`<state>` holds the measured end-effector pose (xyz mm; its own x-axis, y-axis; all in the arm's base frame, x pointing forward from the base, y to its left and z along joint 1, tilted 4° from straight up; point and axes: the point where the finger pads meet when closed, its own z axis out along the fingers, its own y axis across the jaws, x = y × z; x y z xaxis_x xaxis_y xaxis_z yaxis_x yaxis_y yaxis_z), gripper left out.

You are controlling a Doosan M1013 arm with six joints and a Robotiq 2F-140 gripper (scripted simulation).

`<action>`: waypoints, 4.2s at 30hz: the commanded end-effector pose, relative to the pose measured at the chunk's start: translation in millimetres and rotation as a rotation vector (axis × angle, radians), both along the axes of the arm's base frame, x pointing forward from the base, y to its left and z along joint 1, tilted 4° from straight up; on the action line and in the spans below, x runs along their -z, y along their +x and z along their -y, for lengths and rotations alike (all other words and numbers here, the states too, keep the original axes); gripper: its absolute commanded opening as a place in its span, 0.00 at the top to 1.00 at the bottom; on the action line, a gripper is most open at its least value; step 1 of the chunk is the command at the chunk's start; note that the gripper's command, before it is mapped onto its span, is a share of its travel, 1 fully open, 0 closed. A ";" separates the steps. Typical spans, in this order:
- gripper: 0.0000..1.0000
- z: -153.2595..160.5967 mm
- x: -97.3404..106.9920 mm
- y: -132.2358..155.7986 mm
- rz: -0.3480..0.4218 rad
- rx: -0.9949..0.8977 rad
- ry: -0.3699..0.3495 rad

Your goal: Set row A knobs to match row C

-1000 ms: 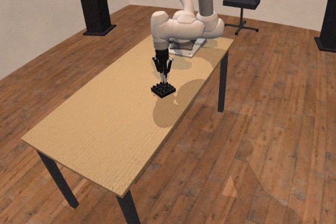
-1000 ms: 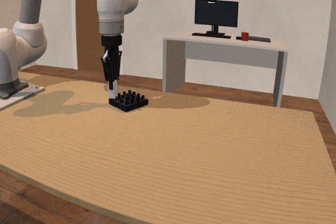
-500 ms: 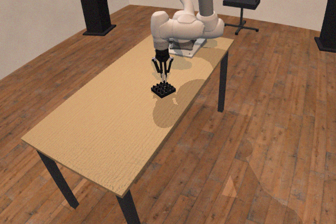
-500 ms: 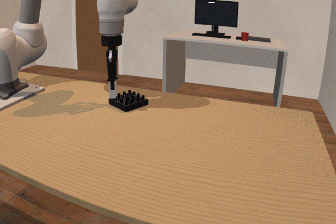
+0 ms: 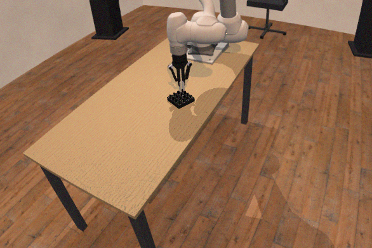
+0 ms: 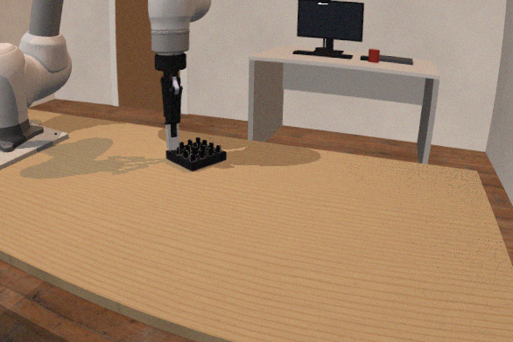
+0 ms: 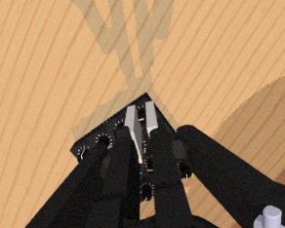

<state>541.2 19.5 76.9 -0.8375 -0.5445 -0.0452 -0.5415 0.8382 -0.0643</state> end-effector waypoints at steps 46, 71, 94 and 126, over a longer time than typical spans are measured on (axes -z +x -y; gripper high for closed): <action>0.95 0.0 -0.1 0.0 -0.012 -0.425 -0.026; 0.88 0.0 -0.1 0.0 -0.012 -0.425 -0.026; 0.88 -0.7 -29.7 -2.2 -0.012 -0.425 -0.026; 0.88 -0.9 -39.4 -2.9 -0.006 -0.222 -0.011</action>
<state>538.4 20.2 115.5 -0.6243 -0.7807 -0.0278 -0.7778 0.6245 -0.0708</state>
